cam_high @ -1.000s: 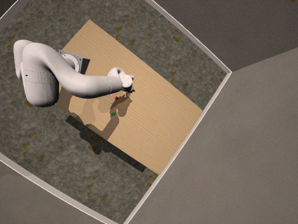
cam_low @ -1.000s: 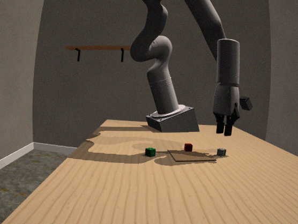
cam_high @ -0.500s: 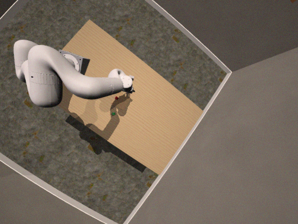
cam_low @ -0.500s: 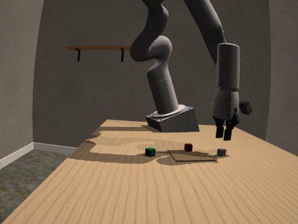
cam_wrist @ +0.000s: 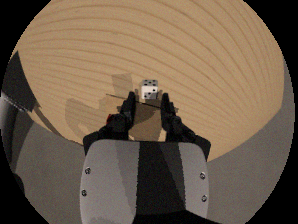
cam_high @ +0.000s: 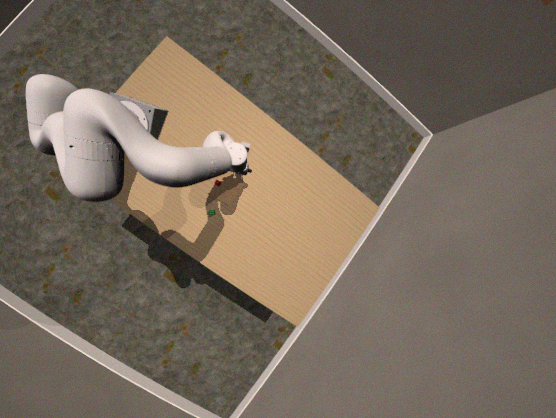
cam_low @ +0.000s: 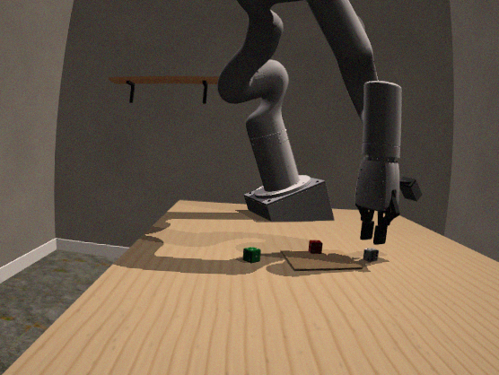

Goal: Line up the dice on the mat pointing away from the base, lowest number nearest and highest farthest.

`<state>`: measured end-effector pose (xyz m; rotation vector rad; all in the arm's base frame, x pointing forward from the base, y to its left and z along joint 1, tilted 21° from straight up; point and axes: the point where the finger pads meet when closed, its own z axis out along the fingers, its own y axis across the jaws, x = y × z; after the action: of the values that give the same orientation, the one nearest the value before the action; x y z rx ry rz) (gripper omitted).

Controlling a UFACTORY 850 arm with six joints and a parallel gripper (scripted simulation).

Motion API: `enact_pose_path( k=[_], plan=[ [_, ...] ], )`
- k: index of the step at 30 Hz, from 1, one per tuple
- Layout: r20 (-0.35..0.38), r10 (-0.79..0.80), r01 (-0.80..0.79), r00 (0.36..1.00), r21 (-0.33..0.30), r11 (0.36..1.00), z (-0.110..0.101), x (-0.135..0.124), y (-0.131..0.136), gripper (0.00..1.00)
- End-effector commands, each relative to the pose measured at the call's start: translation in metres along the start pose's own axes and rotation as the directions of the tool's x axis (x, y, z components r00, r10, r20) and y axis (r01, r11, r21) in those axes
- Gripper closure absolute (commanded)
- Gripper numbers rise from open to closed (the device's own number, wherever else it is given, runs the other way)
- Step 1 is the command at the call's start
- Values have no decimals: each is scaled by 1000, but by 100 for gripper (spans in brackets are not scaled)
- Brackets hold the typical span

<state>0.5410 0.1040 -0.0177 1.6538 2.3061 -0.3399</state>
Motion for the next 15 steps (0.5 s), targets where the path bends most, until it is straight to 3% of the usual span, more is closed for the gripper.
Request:
enact_pose_path(
  k=[1,15],
  plan=[
    [0,0,0,1000,-2,1000,2,0,1,58],
    [0,0,0,1000,-2,1000,9,0,1,58]
  ],
)
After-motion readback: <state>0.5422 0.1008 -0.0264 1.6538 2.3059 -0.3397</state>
